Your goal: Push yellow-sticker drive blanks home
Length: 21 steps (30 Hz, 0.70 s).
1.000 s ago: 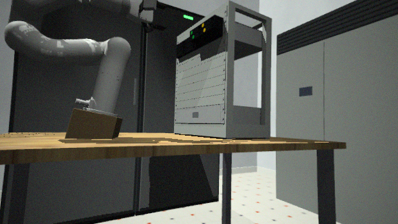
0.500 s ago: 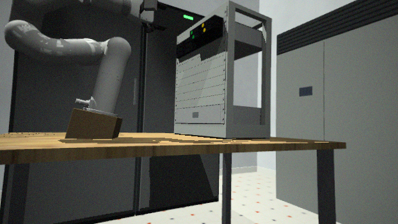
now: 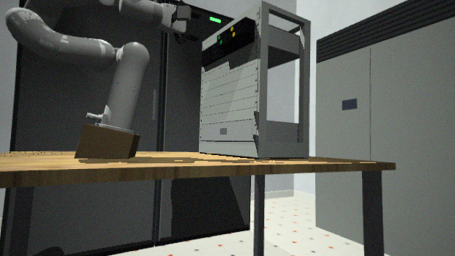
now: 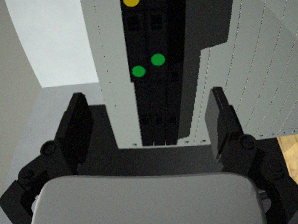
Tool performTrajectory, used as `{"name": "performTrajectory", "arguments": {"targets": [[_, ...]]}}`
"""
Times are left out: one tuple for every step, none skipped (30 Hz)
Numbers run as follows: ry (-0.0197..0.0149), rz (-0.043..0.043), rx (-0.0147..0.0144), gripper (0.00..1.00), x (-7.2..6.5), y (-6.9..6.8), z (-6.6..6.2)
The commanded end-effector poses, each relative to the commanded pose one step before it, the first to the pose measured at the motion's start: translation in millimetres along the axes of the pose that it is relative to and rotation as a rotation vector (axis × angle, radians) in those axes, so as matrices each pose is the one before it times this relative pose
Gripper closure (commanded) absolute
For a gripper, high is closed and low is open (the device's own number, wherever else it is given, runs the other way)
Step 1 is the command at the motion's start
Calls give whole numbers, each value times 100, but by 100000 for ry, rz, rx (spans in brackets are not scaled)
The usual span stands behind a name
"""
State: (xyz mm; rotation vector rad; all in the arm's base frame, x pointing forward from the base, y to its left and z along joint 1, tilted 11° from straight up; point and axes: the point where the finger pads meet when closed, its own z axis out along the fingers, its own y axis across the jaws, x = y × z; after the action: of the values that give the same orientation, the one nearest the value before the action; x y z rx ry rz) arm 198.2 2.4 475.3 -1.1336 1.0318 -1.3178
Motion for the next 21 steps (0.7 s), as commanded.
{"name": "performTrajectory", "arguments": {"targets": [[524,-552,68,0,-1175,-349,2215],[1,1,0,0,-256,-1,516],[3,1,1,0,-248,-1,501],[4,1,0,0,-240,-1,485],[3,1,0,0,-232,-1,469],[1,0,0,0,-224,-1,451],[-1,0,0,0,-215,-1,433],[-3,-1,0,0,-207,-1,414],[-5,-1,1,0,-197,-1,394],[-5,0,2,0,-186,-1,371],[-1,0,1,0,-173,-1,348],[6,1,-1,0,-160,0,325],[2,0,-1,0,-150,0,302],[-9,0,4,0,-141,-1,279],[12,1,-5,0,-124,1,255],[0,0,0,0,0,0,0],[0,0,0,0,0,0,0],[-11,0,6,0,-118,-2,232],[11,0,-5,0,-100,1,208],[-11,0,7,0,-95,-2,185],[8,0,-5,0,-77,1,159]]}}
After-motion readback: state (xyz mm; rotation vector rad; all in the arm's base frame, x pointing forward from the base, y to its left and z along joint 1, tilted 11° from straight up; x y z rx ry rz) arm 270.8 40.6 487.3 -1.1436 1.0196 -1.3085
